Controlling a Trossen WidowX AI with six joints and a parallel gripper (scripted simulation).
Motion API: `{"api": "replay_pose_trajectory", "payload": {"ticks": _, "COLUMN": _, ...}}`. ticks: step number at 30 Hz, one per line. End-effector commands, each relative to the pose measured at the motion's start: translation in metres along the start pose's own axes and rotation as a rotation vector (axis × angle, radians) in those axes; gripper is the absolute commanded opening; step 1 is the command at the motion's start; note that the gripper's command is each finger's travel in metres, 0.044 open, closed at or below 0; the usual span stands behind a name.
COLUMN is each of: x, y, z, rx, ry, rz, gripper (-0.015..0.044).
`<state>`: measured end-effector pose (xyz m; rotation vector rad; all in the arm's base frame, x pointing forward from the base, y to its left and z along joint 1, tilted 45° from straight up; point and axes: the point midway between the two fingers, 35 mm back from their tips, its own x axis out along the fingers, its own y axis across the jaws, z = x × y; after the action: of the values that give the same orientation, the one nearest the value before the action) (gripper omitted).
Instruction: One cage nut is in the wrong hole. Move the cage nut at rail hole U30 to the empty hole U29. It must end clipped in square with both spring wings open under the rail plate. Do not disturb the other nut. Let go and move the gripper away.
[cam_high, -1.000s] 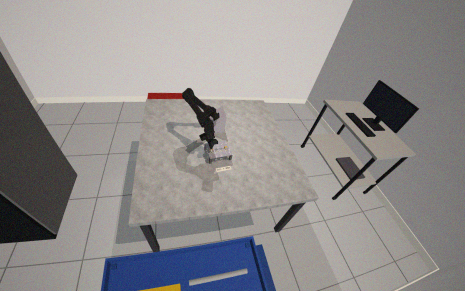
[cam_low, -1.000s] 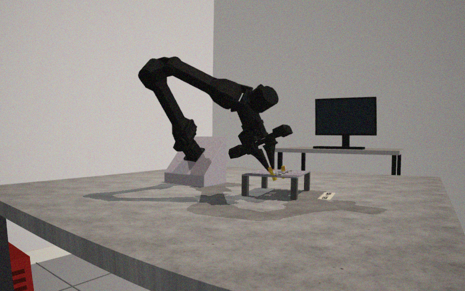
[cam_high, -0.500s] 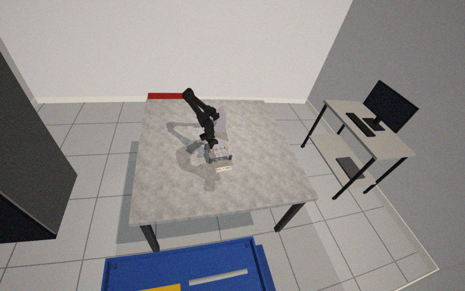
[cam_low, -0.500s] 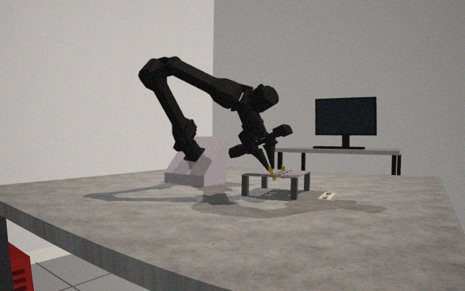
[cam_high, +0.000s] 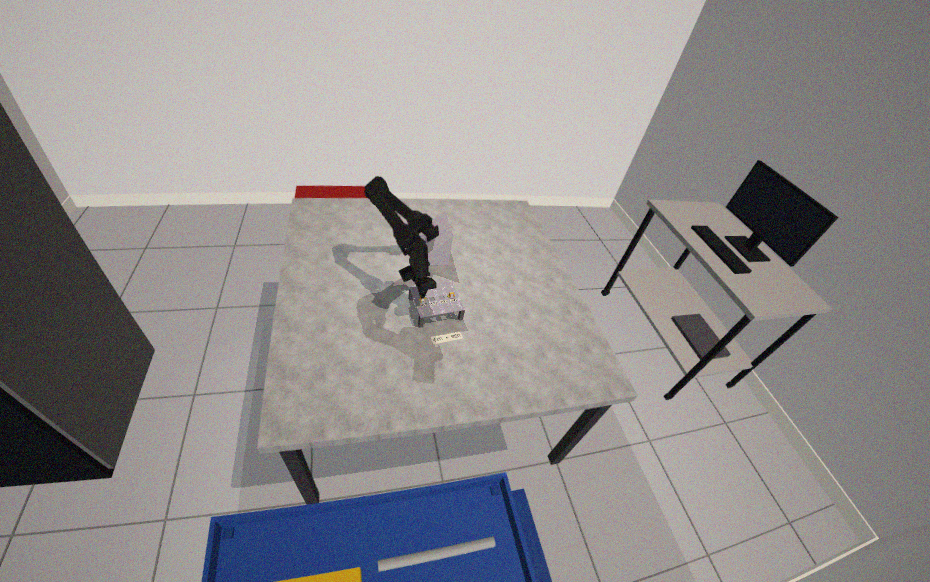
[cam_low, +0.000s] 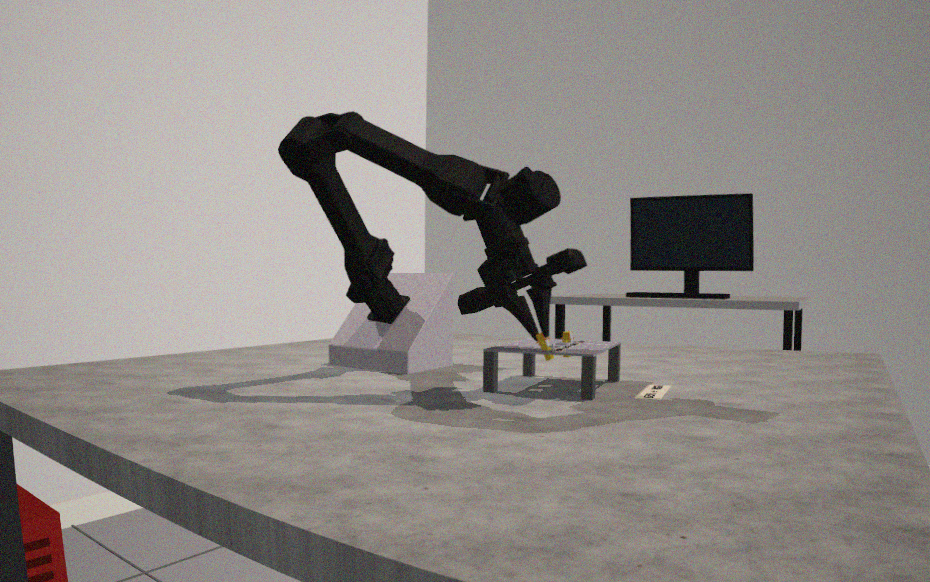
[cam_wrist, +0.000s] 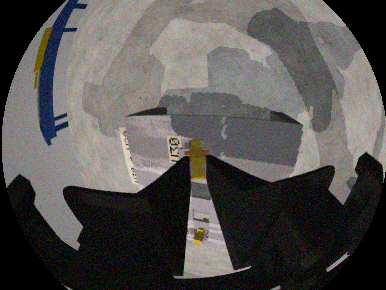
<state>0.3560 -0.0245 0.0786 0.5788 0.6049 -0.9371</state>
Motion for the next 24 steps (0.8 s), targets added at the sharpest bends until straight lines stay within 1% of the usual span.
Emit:
{"api": "replay_pose_trajectory", "payload": {"ticks": 1, "x": -0.0002, "y": 0.0003, "z": 0.0009, "rx": 0.005, "ry": -0.004, "rz": -0.005, "gripper": 0.0029}}
{"api": "replay_pose_trajectory", "payload": {"ticks": 24, "x": -0.0012, "y": 0.0017, "z": 0.0008, "rx": 0.006, "ry": -0.004, "rz": -0.030, "gripper": 0.0029}}
